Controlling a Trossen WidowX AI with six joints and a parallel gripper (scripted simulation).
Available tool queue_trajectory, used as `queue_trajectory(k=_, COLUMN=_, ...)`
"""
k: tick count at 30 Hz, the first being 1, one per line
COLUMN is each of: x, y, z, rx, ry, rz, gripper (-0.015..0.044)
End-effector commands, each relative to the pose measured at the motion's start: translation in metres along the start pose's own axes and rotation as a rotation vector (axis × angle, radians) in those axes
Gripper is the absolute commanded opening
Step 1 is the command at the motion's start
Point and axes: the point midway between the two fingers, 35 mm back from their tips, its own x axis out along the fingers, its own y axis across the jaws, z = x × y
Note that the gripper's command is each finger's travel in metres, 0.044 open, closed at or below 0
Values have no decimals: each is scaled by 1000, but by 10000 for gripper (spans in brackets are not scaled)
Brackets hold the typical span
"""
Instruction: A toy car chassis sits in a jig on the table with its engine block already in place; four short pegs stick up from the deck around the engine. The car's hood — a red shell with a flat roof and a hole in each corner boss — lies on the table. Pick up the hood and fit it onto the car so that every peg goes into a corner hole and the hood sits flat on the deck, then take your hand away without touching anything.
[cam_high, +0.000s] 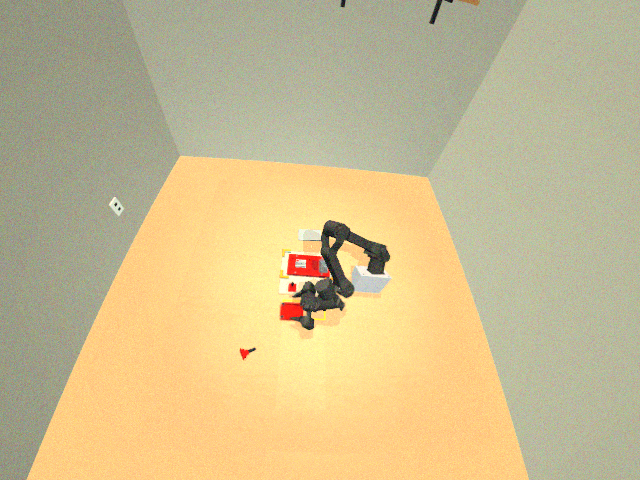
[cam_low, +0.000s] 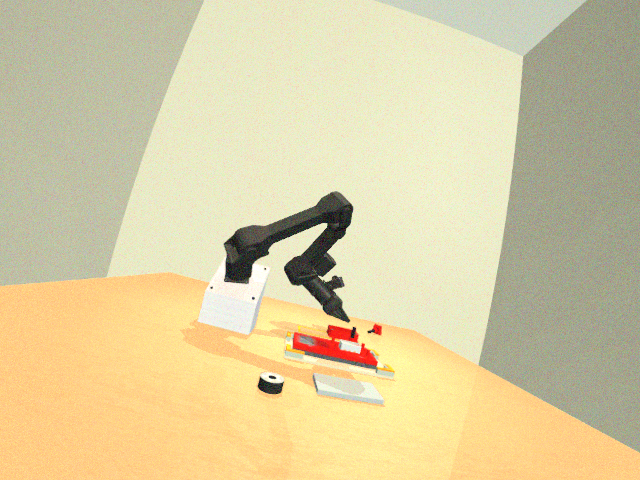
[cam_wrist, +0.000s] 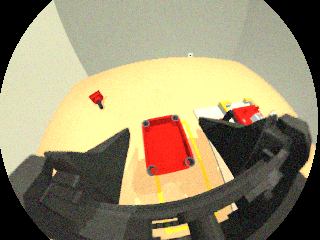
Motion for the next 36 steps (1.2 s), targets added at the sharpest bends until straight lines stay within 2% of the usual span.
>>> queue_trajectory(k=1, x=2, y=1, z=-4, rx=8, ry=4, rz=3, gripper=440)
queue_trajectory(k=36, x=17, y=0, z=-25, rx=65, ry=24, rz=-11, gripper=440)
